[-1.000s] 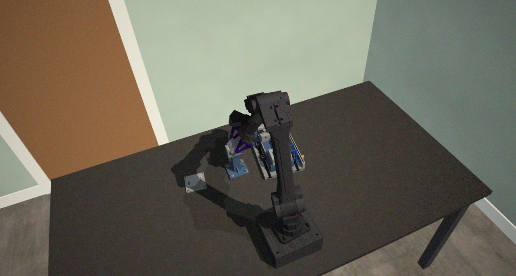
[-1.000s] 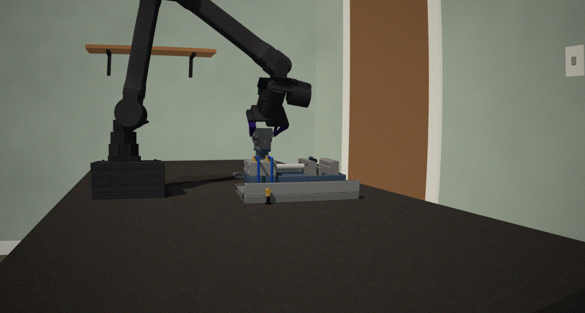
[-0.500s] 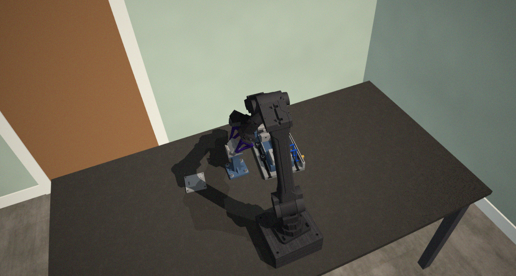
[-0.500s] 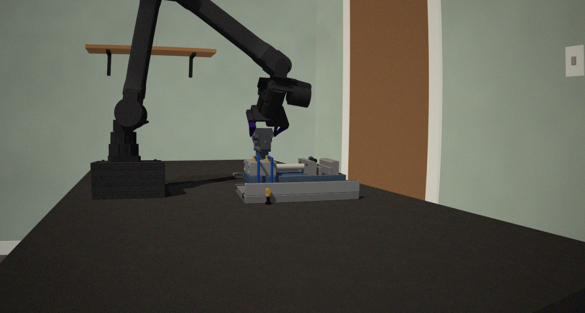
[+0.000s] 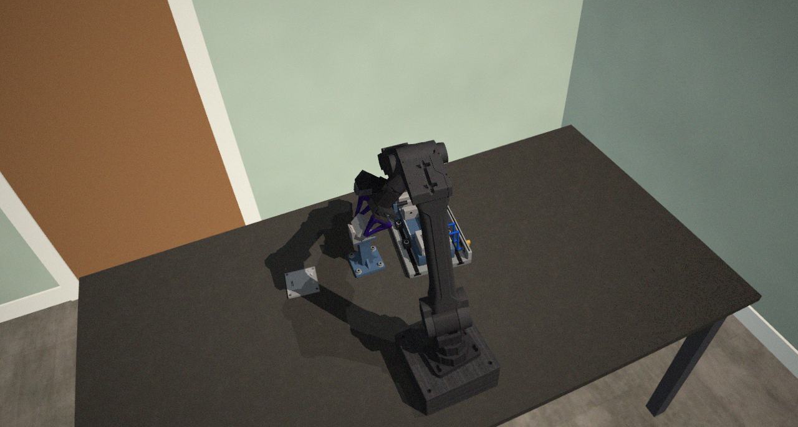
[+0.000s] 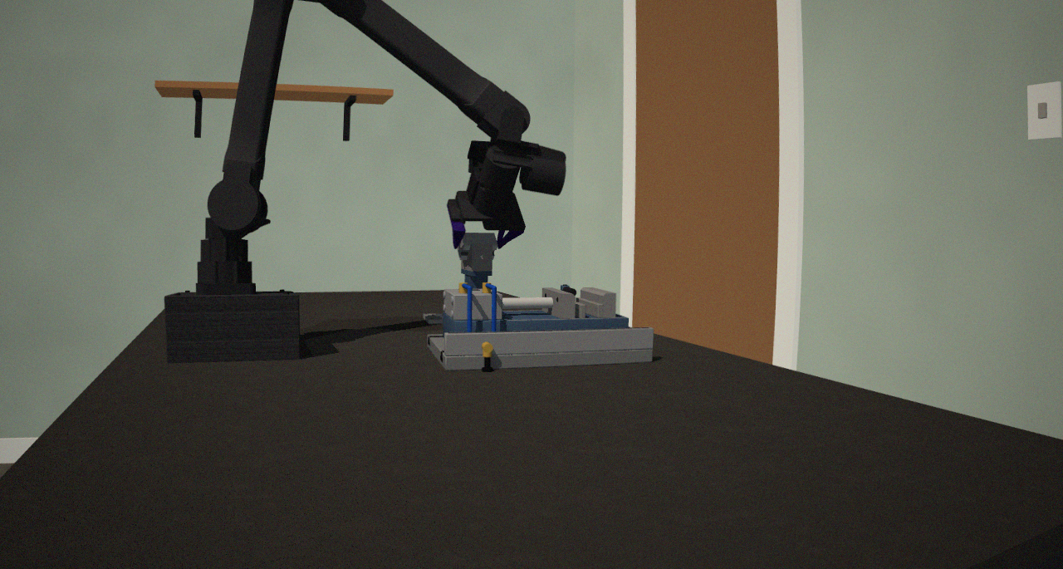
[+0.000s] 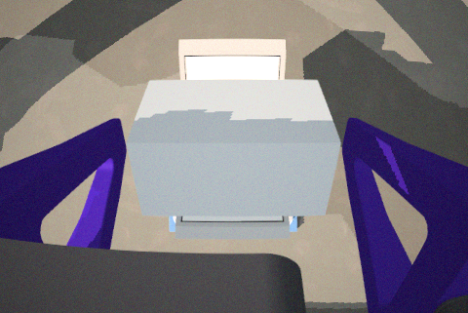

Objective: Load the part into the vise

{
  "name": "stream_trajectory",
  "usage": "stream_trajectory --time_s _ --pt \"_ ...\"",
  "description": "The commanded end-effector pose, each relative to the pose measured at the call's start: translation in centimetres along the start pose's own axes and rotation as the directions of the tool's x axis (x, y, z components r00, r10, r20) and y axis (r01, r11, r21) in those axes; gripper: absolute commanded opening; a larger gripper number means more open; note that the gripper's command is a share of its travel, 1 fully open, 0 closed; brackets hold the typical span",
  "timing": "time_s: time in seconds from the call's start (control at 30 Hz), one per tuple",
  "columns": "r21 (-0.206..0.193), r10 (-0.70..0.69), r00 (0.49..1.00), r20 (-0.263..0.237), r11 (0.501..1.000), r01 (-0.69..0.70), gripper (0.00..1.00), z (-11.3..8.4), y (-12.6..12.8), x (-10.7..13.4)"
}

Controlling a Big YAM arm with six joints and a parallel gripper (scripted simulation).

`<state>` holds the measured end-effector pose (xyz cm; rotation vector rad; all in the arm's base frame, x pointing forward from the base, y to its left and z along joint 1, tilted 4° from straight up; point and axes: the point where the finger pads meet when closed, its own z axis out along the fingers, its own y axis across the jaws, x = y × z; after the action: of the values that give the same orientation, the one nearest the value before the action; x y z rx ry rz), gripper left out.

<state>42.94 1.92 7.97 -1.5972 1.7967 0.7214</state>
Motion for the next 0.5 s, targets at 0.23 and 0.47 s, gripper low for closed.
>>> stream_trajectory --time_s 0.23,0.47 --pt "-0.002 -0.007 1.0 0.0 1.0 0.007 0.81 0.33 -0.48 -0.3" --pt "-0.003 -0.006 1.0 0.0 1.0 0.006 0.81 0.47 -0.45 -0.16"
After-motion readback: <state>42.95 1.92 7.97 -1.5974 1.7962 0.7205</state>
